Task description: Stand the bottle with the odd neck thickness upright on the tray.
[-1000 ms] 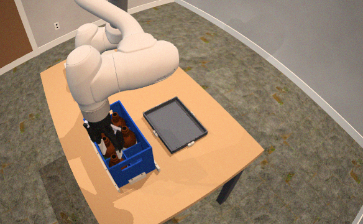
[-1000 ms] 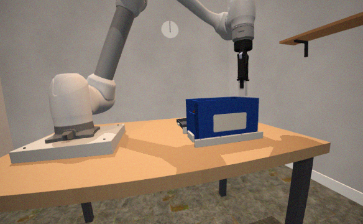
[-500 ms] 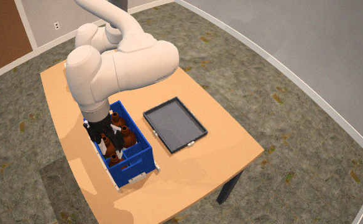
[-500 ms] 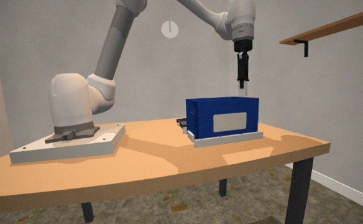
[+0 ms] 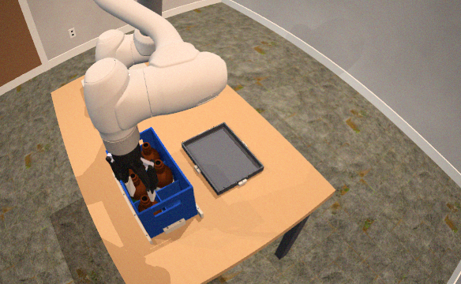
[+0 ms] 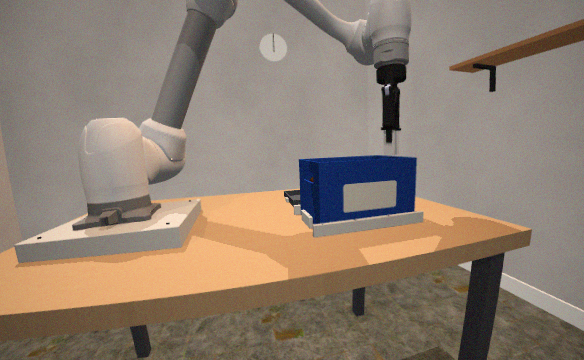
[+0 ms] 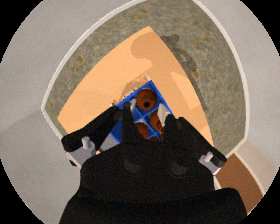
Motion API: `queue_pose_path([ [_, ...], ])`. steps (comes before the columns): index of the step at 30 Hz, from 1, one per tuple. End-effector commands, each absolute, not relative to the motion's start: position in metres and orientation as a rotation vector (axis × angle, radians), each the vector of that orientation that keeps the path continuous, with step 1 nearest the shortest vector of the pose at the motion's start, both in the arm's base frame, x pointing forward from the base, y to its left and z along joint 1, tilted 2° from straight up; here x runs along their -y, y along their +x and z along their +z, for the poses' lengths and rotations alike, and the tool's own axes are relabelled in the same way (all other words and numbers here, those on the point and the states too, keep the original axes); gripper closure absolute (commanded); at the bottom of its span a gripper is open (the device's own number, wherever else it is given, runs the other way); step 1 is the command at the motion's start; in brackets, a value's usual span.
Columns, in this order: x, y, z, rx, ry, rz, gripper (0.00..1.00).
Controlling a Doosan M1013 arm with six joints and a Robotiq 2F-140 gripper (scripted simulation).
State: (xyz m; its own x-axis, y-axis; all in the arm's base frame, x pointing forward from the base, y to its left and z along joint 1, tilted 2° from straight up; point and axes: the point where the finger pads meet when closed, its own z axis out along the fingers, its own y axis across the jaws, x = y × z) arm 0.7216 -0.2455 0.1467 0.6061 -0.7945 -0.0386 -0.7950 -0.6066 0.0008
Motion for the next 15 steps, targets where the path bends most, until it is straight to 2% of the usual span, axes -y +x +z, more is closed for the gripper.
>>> queue_pose_path([
  [1,0.245,0.722,0.146,-1.386,-2.8,0.054,0.62],
  [15,0.245,0.721,0.135,-1.386,-2.8,0.054,0.62],
])
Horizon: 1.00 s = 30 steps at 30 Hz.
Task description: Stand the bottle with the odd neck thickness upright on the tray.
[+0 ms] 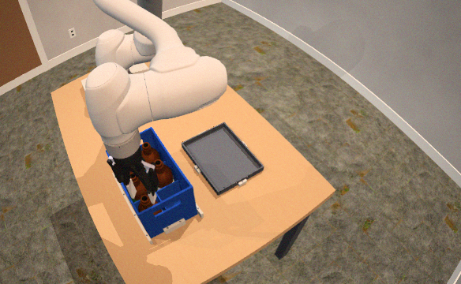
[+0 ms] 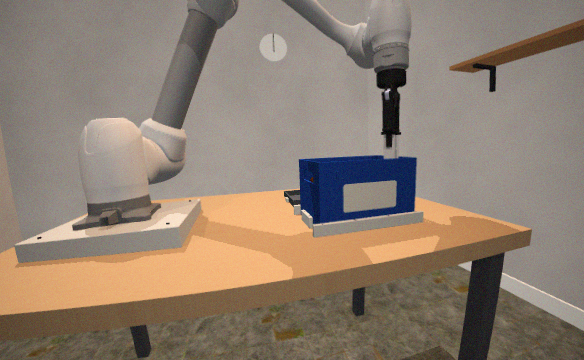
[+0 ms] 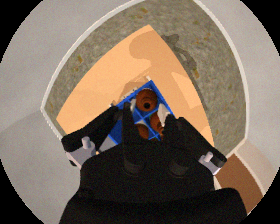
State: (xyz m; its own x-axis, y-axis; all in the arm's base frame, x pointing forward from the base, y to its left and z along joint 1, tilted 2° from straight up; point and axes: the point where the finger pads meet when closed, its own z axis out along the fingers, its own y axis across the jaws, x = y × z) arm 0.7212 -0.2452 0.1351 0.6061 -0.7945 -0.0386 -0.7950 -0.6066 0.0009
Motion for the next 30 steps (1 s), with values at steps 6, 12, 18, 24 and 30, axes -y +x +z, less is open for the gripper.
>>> queue_pose_path([
  [6,0.245,0.721,0.128,-1.386,-2.8,0.054,0.62],
  [12,0.245,0.721,0.12,-1.386,-2.8,0.054,0.62],
  [18,0.245,0.721,0.116,-1.386,-2.8,0.054,0.62],
  [24,0.244,0.721,0.11,-1.386,-2.8,0.054,0.62],
  [30,0.244,0.721,0.108,-1.386,-2.8,0.054,0.62],
])
